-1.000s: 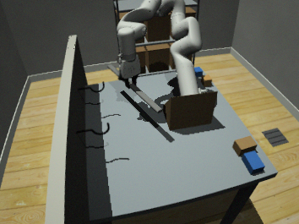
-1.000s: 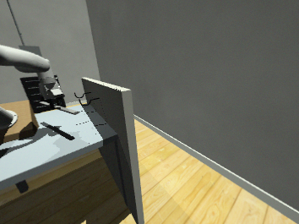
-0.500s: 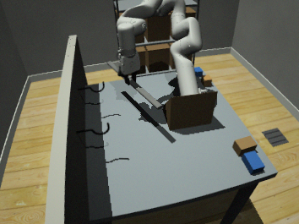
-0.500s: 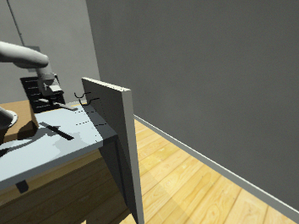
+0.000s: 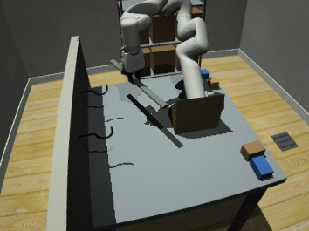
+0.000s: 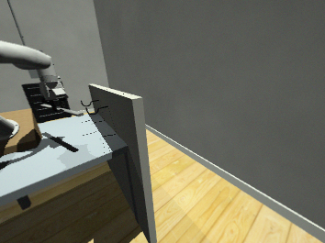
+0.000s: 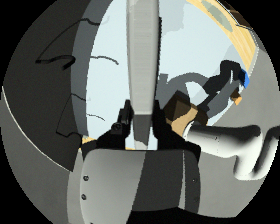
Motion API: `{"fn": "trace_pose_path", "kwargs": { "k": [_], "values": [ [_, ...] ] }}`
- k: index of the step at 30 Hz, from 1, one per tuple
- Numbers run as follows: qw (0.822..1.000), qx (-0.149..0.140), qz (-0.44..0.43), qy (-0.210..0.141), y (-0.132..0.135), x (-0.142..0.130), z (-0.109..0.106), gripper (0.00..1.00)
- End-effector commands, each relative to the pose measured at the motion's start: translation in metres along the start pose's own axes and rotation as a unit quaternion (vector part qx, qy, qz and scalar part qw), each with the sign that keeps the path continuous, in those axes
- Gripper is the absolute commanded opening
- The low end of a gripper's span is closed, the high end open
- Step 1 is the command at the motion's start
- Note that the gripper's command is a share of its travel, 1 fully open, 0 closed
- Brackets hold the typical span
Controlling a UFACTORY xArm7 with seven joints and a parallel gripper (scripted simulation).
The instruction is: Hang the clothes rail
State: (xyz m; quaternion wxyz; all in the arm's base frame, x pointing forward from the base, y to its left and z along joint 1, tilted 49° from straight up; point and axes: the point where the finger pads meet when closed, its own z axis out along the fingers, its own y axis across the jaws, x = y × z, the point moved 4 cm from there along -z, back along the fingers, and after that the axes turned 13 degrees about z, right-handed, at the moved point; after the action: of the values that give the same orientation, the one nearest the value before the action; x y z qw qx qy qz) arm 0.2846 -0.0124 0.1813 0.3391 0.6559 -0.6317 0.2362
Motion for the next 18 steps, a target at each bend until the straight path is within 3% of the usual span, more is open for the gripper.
{"fn": "trace_pose_path", "kwargs": {
  "k": [1, 18],
  "values": [
    [1.0, 0.002, 0.0, 0.0, -0.001, 0.0, -0.01, 0.0],
    [1.0, 0.002, 0.0, 0.0, -0.001, 0.0, -0.035, 0.0]
  ]
}}
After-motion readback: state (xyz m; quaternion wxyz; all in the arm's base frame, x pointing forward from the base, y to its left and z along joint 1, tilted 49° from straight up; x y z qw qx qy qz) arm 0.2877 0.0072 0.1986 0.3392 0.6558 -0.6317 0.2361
